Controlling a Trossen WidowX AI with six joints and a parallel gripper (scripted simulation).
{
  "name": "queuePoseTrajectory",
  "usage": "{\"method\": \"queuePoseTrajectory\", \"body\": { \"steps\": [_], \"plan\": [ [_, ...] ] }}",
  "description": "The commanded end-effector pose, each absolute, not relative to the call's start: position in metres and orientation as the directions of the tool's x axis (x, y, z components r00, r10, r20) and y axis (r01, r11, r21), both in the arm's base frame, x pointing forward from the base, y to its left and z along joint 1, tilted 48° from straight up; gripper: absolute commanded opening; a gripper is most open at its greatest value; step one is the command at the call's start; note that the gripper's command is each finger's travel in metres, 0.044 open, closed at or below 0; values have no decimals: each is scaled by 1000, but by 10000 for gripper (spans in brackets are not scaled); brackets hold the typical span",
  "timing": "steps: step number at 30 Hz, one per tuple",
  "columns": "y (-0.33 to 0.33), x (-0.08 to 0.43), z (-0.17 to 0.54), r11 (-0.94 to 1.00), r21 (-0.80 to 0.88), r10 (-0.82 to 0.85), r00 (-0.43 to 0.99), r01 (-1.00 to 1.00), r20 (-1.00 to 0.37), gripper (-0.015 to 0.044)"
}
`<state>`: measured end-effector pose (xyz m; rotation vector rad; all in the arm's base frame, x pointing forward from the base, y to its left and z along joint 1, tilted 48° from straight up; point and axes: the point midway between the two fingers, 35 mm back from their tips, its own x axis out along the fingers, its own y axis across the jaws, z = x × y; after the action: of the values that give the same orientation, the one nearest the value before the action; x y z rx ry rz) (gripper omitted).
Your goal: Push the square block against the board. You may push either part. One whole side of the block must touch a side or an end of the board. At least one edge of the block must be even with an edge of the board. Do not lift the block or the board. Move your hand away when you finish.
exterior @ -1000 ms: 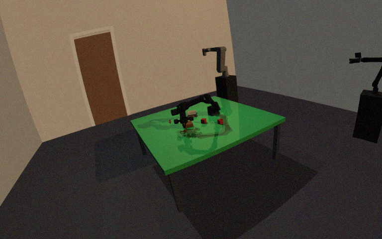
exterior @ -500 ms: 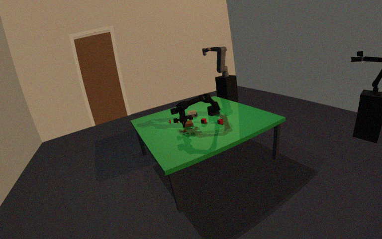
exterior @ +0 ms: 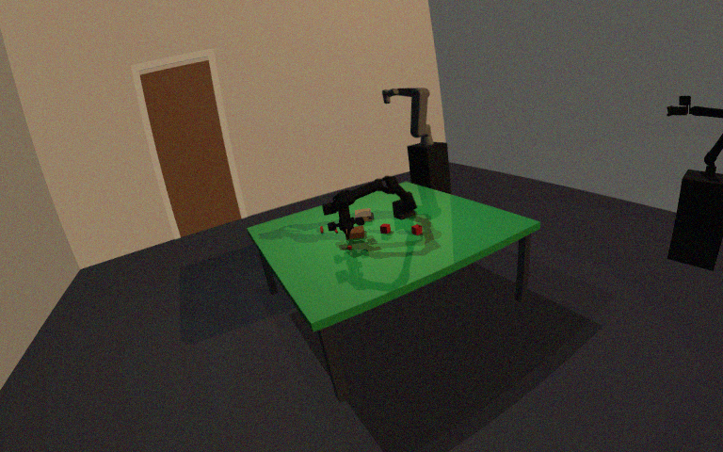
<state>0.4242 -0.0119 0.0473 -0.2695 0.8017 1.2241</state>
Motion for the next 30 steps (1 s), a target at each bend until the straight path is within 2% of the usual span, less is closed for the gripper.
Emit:
{"method": "queuePoseTrajectory", "body": {
  "steps": [1,30],
  "plan": [
    [-9,424,47,344,231,729,104,-910,-676,0],
    [18,444,79,343,231,732,105,-911,-673,0]
  ]
}}
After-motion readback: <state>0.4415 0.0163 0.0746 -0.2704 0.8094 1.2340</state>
